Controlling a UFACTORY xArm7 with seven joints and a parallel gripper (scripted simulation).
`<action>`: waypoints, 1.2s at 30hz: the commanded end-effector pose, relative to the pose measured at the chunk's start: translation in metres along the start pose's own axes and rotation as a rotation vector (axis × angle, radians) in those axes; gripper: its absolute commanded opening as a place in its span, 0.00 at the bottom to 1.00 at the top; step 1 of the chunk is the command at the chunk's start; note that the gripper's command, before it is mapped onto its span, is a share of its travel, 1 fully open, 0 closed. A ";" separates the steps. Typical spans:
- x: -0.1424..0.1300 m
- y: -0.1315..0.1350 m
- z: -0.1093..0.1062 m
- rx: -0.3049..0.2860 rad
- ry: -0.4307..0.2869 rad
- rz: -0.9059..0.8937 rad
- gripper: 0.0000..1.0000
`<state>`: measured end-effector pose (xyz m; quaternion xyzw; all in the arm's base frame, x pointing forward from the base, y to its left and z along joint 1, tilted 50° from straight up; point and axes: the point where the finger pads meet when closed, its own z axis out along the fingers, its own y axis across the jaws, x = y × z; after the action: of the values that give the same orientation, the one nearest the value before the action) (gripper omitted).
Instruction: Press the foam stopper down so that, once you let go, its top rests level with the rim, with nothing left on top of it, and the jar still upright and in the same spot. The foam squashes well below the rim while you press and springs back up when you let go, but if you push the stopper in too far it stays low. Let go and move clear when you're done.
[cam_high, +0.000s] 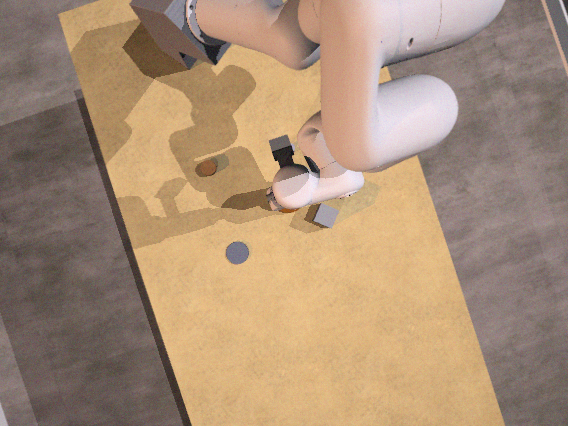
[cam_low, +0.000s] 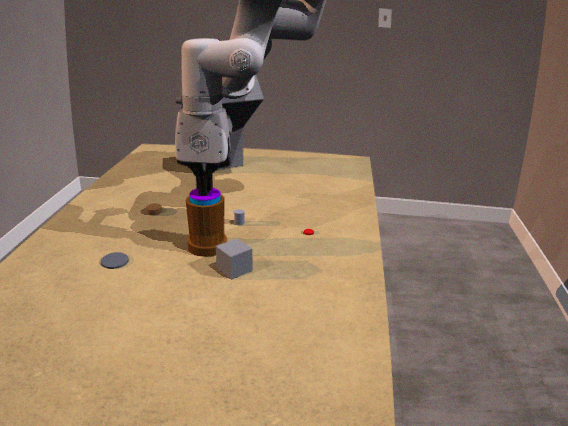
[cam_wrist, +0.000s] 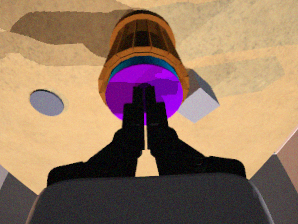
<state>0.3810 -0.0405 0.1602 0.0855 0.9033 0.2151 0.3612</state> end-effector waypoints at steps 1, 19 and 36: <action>-0.001 0.000 0.000 0.000 -0.006 0.000 0.00; -0.001 0.000 0.002 0.000 -0.006 0.000 0.00; -0.001 0.000 0.006 0.000 -0.006 0.000 0.00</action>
<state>0.3848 -0.0388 0.1568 0.0855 0.9026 0.2152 0.3628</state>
